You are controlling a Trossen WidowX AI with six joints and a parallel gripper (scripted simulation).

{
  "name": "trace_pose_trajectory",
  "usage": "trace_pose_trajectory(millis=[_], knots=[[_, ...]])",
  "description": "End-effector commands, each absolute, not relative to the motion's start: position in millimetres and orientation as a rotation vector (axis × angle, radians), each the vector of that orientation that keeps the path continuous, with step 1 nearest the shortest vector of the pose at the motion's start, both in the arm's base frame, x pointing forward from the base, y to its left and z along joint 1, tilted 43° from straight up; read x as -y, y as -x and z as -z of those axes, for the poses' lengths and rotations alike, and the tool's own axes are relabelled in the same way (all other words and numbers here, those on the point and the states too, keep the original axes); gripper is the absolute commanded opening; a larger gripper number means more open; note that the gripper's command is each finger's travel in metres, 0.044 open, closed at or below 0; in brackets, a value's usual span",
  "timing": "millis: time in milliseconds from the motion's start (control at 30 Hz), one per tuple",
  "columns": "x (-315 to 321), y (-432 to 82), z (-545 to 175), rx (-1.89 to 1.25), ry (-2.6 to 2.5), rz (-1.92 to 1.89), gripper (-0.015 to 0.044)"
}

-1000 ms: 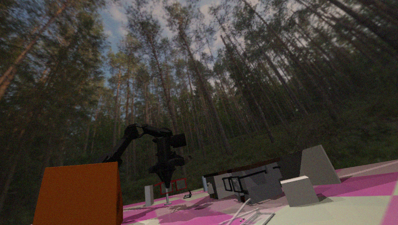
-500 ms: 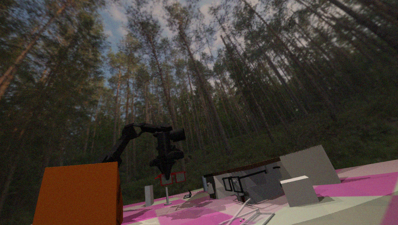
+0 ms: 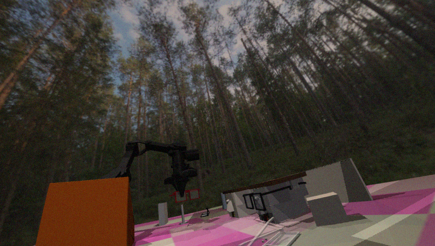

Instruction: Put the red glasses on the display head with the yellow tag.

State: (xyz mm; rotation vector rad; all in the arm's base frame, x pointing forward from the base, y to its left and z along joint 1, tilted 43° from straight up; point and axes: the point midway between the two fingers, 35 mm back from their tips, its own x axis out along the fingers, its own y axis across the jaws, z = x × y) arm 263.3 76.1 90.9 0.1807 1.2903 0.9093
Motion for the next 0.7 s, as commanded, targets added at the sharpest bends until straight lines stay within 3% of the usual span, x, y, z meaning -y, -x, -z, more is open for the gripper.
trace_pose_trajectory(millis=[0,667], knots=[[-98,-258,-112,-1.286,-0.19,-0.918,0.0],[-134,-250,-117,-1.282,-0.199,-0.929,0.0]])
